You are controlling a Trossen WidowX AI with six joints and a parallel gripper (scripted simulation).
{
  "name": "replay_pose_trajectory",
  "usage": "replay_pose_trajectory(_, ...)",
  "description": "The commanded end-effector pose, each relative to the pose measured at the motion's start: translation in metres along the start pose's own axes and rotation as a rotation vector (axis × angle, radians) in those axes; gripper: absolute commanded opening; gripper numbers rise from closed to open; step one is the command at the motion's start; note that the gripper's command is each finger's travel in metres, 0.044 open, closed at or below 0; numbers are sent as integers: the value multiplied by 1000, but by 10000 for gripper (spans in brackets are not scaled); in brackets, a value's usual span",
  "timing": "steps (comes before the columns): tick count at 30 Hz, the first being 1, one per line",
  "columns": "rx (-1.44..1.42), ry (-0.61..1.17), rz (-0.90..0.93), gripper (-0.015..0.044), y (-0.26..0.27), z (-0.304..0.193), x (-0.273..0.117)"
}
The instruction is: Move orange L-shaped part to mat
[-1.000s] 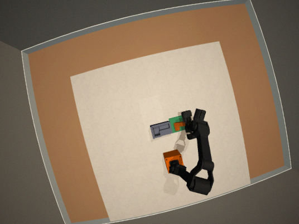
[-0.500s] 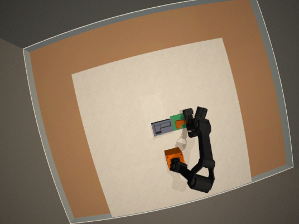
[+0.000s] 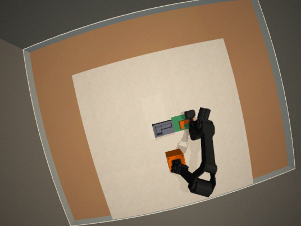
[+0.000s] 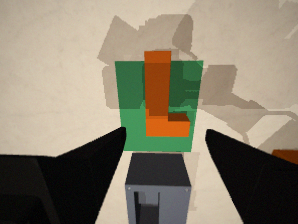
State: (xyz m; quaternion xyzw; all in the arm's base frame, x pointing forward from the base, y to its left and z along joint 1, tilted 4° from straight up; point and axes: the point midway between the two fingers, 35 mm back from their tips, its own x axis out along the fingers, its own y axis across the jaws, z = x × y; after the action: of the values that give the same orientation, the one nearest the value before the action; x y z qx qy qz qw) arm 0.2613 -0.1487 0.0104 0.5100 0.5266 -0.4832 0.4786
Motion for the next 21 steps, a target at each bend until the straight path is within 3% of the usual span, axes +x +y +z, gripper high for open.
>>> replay_pose_trajectory(1, -2, -19, 24, 400, 4, 3, -43)
replay_pose_trajectory(4, -1, -20, 23, 400, 1, 1, -66)
replay_pose_trajectory(21, 2, -26, 43, 400, 5, 2, -62)
